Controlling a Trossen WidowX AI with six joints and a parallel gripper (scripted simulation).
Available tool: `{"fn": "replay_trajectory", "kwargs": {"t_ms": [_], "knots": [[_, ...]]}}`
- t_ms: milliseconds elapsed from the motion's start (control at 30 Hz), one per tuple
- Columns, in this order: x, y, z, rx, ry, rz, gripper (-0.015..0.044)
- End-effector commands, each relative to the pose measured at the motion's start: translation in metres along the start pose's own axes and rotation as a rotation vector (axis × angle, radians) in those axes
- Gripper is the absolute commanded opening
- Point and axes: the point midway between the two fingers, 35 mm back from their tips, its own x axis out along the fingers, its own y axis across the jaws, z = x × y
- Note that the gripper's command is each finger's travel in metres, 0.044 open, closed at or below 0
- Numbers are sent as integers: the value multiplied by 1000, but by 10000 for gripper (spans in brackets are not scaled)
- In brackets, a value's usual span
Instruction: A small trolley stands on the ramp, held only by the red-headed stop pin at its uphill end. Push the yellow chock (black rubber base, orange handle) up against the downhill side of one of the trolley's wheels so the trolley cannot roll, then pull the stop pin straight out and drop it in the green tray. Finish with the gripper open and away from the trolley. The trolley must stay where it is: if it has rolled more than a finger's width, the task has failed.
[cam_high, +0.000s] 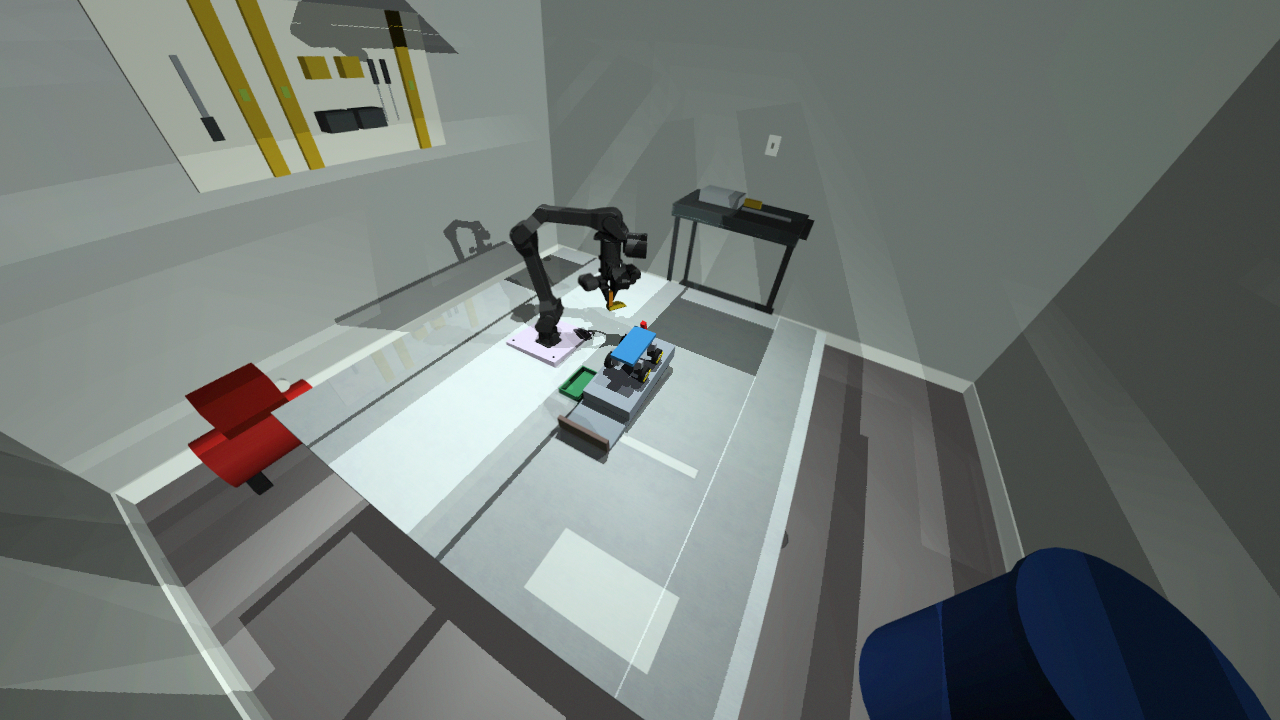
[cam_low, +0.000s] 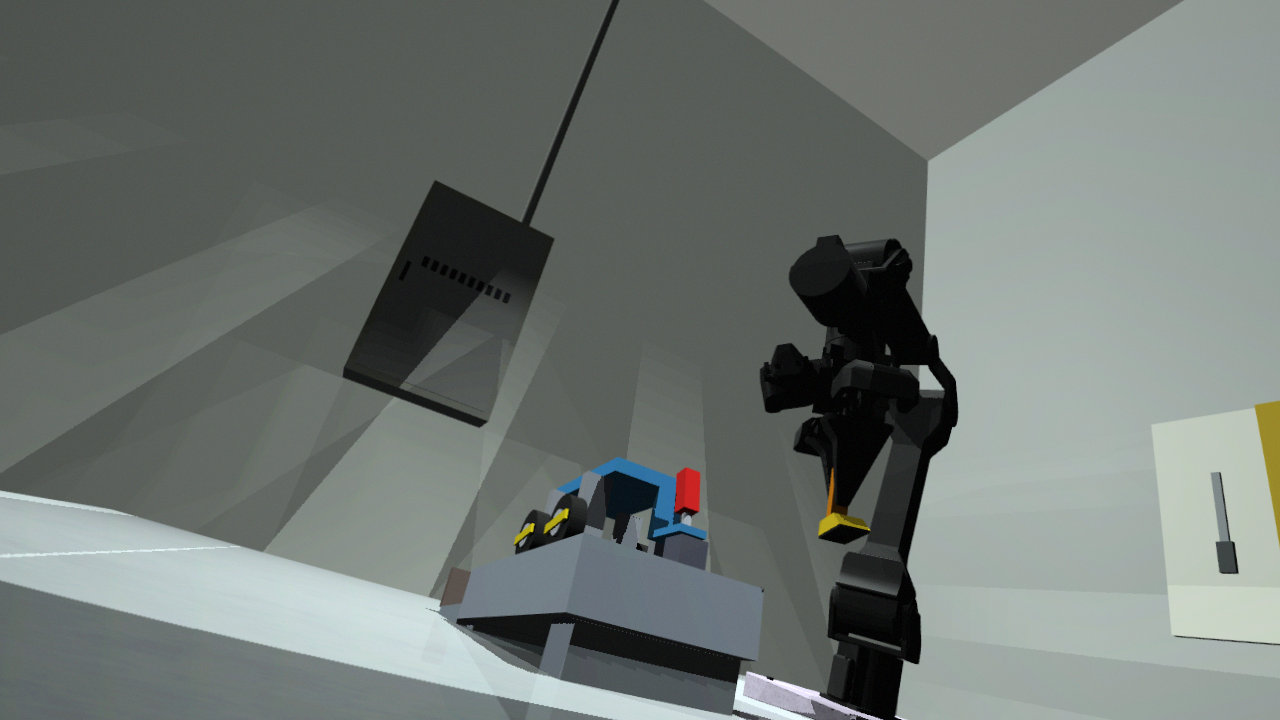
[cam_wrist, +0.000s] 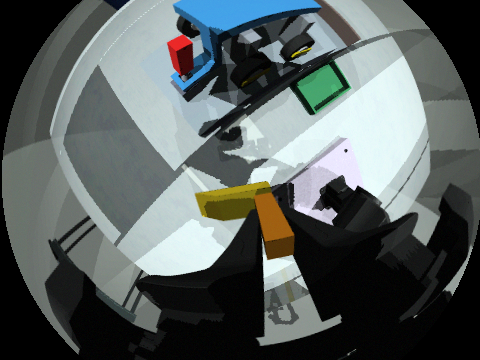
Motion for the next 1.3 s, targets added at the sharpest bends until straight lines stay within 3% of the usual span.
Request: {"fn": "replay_trajectory", "kwargs": {"t_ms": [0, 333, 1267], "knots": [[0, -1, 0, -131, 0, -4, 0], [0, 0, 0, -455, 2, -5, 0], [4, -49, 50, -503, -1, -11, 0]]}}
